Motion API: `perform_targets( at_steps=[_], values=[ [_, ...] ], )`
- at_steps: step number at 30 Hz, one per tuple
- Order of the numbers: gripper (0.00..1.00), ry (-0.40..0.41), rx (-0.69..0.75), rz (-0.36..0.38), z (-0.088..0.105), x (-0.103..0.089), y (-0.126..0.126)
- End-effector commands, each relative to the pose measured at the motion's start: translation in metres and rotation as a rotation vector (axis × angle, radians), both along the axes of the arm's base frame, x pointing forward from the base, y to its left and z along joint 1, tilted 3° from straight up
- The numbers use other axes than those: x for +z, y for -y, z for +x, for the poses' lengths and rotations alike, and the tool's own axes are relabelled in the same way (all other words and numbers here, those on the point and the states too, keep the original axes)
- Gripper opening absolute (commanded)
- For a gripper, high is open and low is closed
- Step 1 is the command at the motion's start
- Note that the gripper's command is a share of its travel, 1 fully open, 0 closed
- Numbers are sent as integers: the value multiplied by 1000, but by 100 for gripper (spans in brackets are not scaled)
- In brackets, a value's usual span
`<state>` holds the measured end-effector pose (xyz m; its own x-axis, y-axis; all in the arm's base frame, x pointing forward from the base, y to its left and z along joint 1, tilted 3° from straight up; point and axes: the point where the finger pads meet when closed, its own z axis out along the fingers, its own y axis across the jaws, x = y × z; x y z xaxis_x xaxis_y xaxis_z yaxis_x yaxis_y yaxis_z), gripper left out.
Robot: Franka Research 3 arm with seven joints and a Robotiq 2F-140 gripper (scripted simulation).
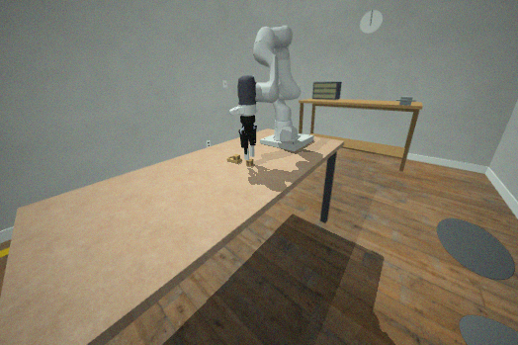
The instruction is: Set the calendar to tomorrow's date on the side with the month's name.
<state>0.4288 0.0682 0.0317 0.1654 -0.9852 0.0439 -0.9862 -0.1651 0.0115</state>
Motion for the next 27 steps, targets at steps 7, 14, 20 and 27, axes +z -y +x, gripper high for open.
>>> perform_targets(
  at_steps=[7, 14, 20, 27],
  values=[
    [29, 1, 0, -1, 0, -1, 1],
    [29, 1, 0, -1, 0, -1, 1],
    [29, 1, 0, -1, 0, -1, 1],
    [29, 1, 0, -1, 0, -9, 1]
  ],
)
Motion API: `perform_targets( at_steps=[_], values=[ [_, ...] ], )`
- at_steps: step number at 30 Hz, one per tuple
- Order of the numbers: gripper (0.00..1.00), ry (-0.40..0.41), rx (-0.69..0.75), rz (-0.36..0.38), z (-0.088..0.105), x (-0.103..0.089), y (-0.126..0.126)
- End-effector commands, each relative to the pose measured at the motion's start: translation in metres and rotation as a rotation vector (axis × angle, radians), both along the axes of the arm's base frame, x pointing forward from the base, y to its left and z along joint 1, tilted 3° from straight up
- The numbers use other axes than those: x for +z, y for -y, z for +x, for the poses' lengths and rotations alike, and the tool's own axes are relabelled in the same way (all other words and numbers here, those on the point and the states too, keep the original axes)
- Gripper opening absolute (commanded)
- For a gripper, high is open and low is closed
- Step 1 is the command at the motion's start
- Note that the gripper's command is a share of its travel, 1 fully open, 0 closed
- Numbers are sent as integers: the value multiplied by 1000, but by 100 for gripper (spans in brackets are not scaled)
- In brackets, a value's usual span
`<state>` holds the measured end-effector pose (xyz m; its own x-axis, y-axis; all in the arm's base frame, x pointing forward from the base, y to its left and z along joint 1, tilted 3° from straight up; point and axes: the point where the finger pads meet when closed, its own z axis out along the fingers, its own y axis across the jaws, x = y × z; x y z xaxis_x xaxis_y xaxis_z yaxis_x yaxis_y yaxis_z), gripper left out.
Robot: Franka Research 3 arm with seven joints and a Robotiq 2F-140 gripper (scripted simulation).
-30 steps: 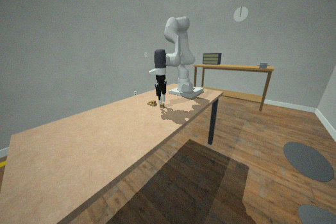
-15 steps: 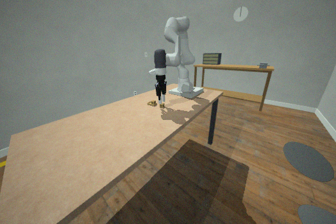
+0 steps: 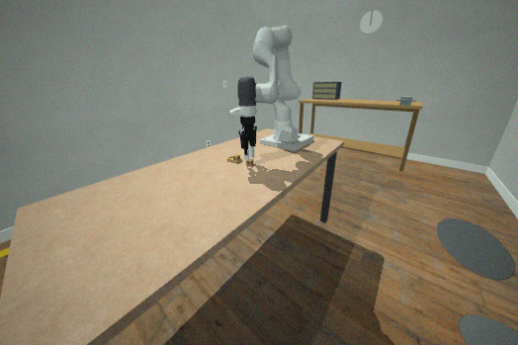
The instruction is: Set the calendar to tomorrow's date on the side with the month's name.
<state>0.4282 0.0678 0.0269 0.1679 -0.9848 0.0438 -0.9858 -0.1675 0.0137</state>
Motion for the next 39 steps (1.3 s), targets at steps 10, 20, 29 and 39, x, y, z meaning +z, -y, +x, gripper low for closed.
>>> perform_targets(
  at_steps=[10, 20, 29, 39],
  values=[
    [29, 3, -2, -1, 0, -18, 2],
    [29, 3, -2, -1, 0, -26, 2],
    [29, 3, -2, -1, 0, -26, 2],
    [29, 3, -2, -1, 0, -26, 2]
  ],
)
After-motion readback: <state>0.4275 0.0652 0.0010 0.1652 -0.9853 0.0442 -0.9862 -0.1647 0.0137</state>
